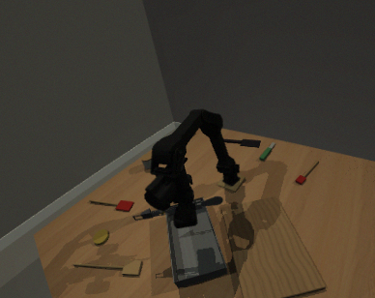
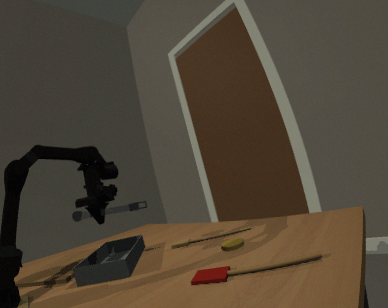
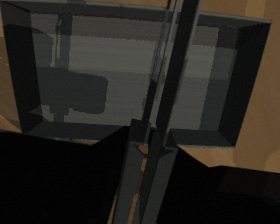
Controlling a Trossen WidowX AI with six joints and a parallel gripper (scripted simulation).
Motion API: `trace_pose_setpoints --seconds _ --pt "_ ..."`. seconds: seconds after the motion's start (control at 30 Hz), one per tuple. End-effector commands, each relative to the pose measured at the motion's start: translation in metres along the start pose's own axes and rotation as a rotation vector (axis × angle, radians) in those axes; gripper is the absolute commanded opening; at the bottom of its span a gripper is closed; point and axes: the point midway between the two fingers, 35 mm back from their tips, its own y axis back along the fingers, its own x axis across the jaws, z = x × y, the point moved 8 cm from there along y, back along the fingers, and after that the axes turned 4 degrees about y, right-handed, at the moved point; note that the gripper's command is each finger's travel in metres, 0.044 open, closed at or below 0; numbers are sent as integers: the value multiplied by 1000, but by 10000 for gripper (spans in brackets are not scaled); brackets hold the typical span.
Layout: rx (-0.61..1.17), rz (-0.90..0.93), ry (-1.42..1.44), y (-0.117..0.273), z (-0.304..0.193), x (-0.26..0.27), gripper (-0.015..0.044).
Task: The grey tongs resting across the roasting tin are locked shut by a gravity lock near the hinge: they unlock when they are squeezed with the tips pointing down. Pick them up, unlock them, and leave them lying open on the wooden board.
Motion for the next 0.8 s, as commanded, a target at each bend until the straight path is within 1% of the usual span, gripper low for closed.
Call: trace_pose_setpoints --seconds 0.0,0.4,0.77 --pt "0 0 84 0 -11 9 -150" --pt "1 5 450 1 -66 44 -150" --pt "-1 8 765 3 -119 65 -150"
